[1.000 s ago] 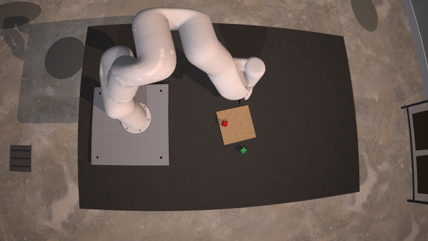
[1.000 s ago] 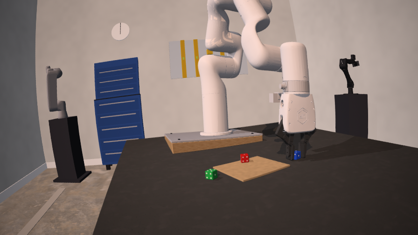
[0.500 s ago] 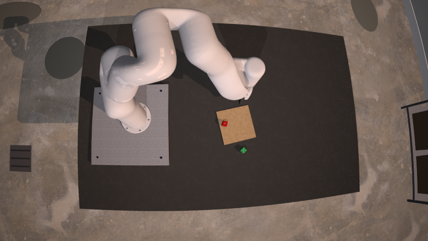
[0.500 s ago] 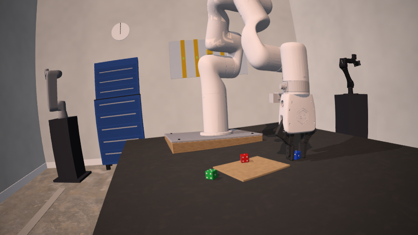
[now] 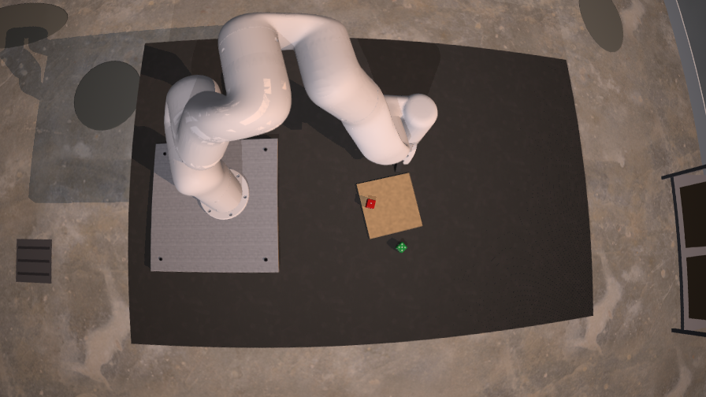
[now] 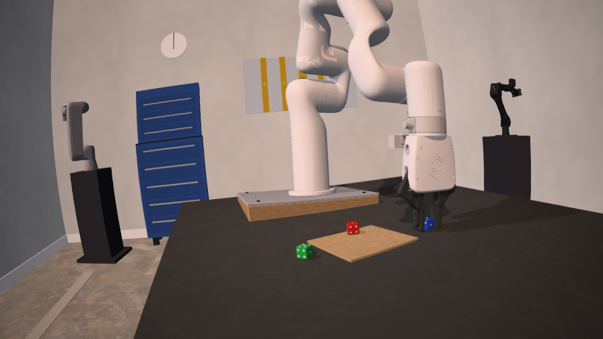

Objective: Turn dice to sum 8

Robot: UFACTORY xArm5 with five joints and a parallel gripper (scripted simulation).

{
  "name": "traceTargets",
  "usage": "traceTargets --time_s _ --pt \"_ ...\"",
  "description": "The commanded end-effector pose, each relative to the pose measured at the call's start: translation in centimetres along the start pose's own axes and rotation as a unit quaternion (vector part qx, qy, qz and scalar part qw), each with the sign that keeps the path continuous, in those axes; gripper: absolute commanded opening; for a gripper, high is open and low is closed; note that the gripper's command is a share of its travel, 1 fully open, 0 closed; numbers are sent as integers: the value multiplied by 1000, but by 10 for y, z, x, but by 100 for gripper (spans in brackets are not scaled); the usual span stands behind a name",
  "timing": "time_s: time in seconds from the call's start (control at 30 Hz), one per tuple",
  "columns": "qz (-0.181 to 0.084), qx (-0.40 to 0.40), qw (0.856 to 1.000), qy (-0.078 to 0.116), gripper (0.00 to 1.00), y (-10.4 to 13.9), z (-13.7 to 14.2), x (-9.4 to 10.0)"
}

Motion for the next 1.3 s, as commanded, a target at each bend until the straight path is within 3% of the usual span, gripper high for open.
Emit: traceTargets --time_s 0.0,0.17,0.2,1.27 --pt "-2 0 1000 0 36 1 0 1" --pt "-2 0 1000 0 36 1 0 1" --pt "-2 0 1000 0 15 1 0 1" --pt "-2 0 1000 0 15 1 0 1"
Point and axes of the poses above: the point where the finger pads meet when closed, its own x axis back along the fingers, its own z axis across the jaws, y = z × x, the point moved 10 cm from there along x, back along the fingers, and after that the axes turned 4 degrees about x, right-handed, at the moved point
